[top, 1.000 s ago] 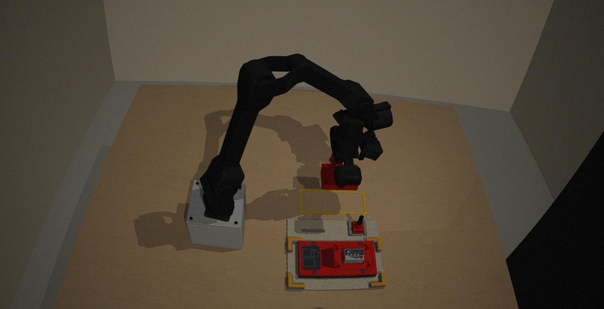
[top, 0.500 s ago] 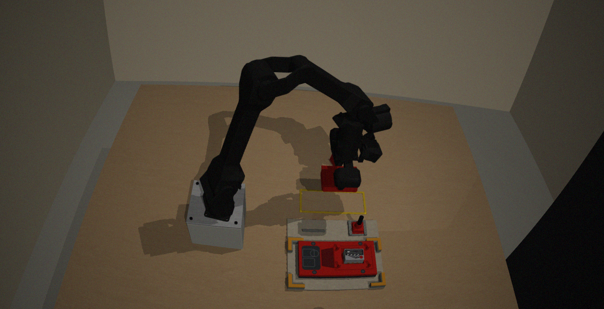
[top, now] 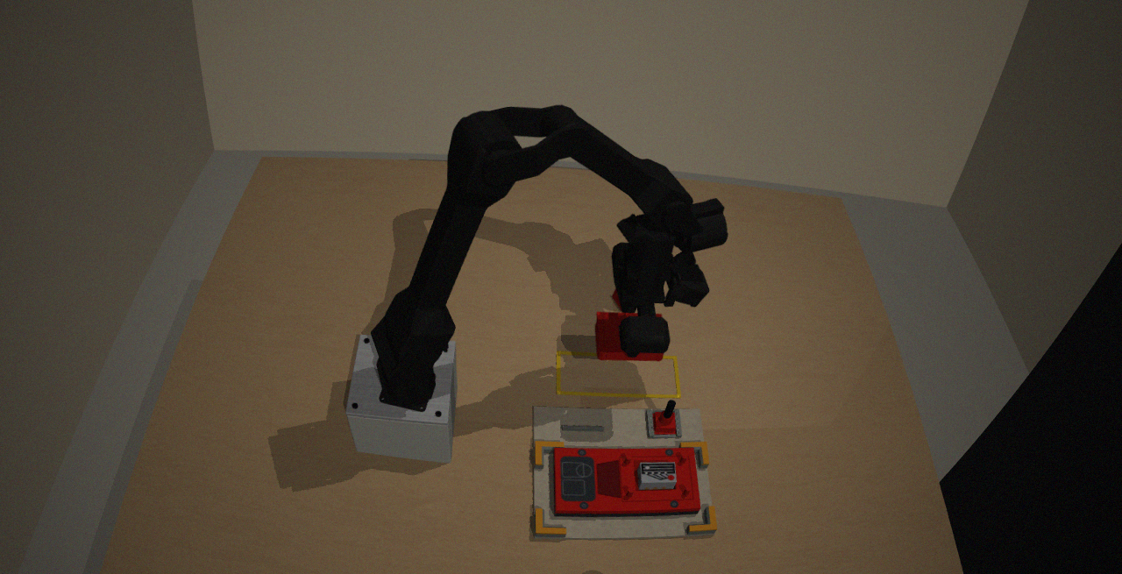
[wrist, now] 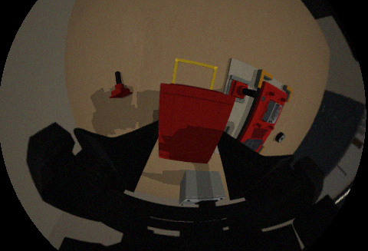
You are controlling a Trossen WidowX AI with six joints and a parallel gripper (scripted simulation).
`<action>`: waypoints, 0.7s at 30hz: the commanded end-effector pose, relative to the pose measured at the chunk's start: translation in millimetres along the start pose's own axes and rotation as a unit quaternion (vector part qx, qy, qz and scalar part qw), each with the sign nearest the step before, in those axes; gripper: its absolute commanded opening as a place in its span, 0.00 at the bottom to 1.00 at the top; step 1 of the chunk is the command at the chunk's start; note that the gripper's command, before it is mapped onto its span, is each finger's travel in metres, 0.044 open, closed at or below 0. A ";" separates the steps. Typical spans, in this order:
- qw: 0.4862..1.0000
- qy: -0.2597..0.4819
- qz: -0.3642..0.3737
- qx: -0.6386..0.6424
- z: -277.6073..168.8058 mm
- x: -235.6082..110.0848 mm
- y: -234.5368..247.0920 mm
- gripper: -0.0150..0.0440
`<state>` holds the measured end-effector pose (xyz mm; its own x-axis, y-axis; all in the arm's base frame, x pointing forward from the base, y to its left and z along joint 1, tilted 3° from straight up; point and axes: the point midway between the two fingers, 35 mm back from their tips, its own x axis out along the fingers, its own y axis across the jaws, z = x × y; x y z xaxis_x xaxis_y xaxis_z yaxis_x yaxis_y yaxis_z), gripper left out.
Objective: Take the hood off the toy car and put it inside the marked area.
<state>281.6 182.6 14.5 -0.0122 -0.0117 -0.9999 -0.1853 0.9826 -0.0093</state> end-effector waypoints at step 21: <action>1.000 0.001 0.002 0.002 0.1 15.2 1.0 0.25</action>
<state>281.9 182.9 1.1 -0.0122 -0.0117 -0.9999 -0.1853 0.9826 -0.0093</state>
